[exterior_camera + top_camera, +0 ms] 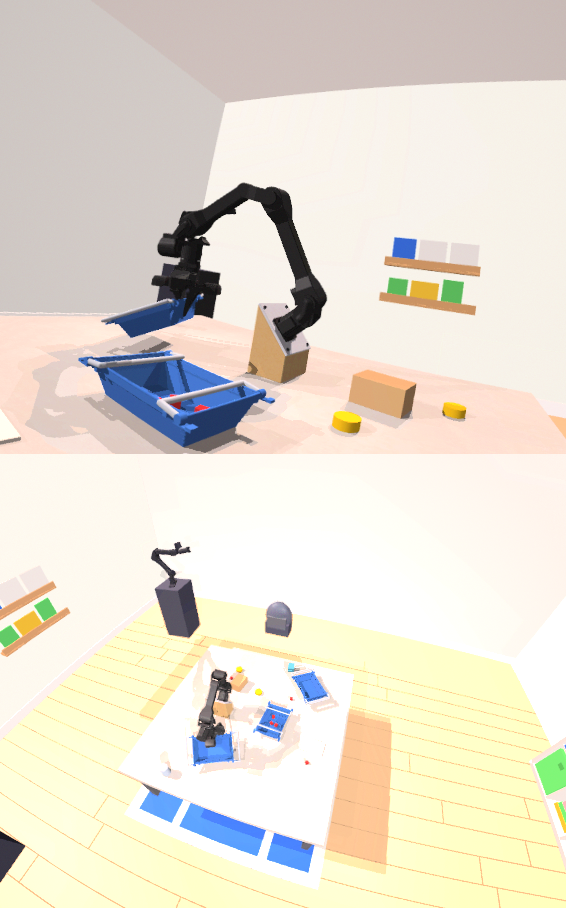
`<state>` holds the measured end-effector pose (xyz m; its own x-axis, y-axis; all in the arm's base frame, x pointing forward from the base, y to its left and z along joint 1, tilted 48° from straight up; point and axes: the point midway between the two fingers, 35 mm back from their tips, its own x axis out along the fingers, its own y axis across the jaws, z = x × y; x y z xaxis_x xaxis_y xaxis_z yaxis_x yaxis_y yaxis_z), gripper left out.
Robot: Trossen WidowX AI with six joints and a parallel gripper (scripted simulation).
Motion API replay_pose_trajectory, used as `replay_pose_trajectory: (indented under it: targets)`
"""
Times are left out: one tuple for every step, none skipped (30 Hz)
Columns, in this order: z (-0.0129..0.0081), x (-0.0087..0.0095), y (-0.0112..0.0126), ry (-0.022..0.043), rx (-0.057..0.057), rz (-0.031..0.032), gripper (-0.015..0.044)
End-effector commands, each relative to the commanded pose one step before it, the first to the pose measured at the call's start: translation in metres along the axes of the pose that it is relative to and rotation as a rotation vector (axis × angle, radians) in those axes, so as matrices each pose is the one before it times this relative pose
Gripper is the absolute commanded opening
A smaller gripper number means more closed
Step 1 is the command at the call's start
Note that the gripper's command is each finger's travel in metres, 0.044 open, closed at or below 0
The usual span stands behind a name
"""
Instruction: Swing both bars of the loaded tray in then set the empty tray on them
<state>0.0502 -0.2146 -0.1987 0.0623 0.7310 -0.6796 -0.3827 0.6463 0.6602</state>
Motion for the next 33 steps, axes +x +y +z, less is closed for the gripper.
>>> replay_pose_trajectory:
  targets:
    - [-0.00303, -0.02043, -0.01229, 0.00691, -0.0080, -0.02734, 0.0000]
    - [-0.00044, -0.00359, -0.00187, 0.00008, 0.0000, -0.00016, 0.0000]
    - [-0.00042, -0.00360, -0.00180, 0.00008, 0.0000, -0.00016, 0.0000]
    - [-0.00041, -0.00362, -0.00174, 0.00008, 0.0000, -0.00015, 0.0000]
    - [-0.00039, -0.00363, -0.00167, 0.00008, 0.0000, -0.00014, 0.0000]
    - [-0.00038, -0.00364, -0.00160, 0.00007, 0.0000, -0.00014, 0.0000]
    - [-0.00036, -0.00365, -0.00154, 0.00007, 0.0000, -0.00013, 0.0000]
    - [-0.00035, -0.00365, -0.00147, 0.00007, 0.0000, -0.00012, 0.0000]
    - [-0.00033, -0.00366, -0.00140, 0.00007, 0.0000, -0.00012, 0.0000]
    - [-0.00031, -0.00367, -0.00133, 0.00006, 0.0000, -0.00011, 0.0000]
    - [-0.00030, -0.00367, -0.00127, 0.00006, 0.0000, -0.00010, 0.0000]
    - [-0.00028, -0.00367, -0.00120, 0.00006, 0.0000, -0.00009, 0.0000]
    - [-0.00027, -0.00368, -0.00113, 0.00006, 0.0000, -0.00009, 0.0000]
    - [-0.00025, -0.00368, -0.00106, 0.00006, 0.0000, -0.00008, 0.0000]
    - [-0.00024, -0.00368, -0.00099, 0.00005, 0.0000, -0.00007, 0.0000]
    - [-0.00022, -0.00368, -0.00093, 0.00005, 0.0000, -0.00007, 0.0000]
    - [-0.00021, -0.00368, -0.00086, 0.00005, 0.0000, -0.00006, 0.0000]
    - [-0.00019, -0.00367, -0.00079, 0.00005, 0.0000, -0.00005, 0.0000]
    - [-0.00018, -0.00367, -0.00072, 0.00004, 0.0000, -0.00005, 0.0000]
    - [-0.00016, -0.00366, -0.00065, 0.00004, 0.0000, -0.00004, 0.0000]
    - [-0.00012, -0.00300, -0.00048, 0.00003, 0.0000, -0.00003, 0.0000]
    - [-0.00007, -0.00181, -0.00027, 0.00002, 0.0000, -0.00001, 0.0000]
    - [-0.00002, -0.00060, -0.00009, 0.00001, 0.0000, 0.00000, 0.0000]
    - [0.00000, 0.00000, 0.00000, 0.00000, 0.0000, 0.00000, 0.0000]
    - [0.00000, 0.00000, 0.00000, 0.00000, 0.0000, 0.00000, 0.0000]
    - [0.00000, 0.00000, 0.00000, 0.00000, 0.0000, 0.00000, 0.0000]
    - [0.00000, 0.00000, 0.00000, 0.00000, 0.0000, 0.00000, 0.0000]
    - [0.00000, 0.00000, 0.00000, 0.00000, 0.0000, 0.00000, 0.0000]
    - [0.00000, 0.00000, 0.00000, 0.00000, 0.0000, 0.00000, 0.0000]
    - [0.00000, 0.00000, 0.00000, 0.00000, 0.0000, 0.00000, 0.0000]
    - [0.00000, 0.00000, 0.00000, 0.00000, 0.0000, 0.00000, 0.0000]
    - [0.00000, 0.00000, 0.00000, 0.00000, 0.0000, 0.00000, 0.0000]
    - [0.00000, 0.00000, 0.00000, 0.00000, 0.0000, 0.00000, 0.0000]
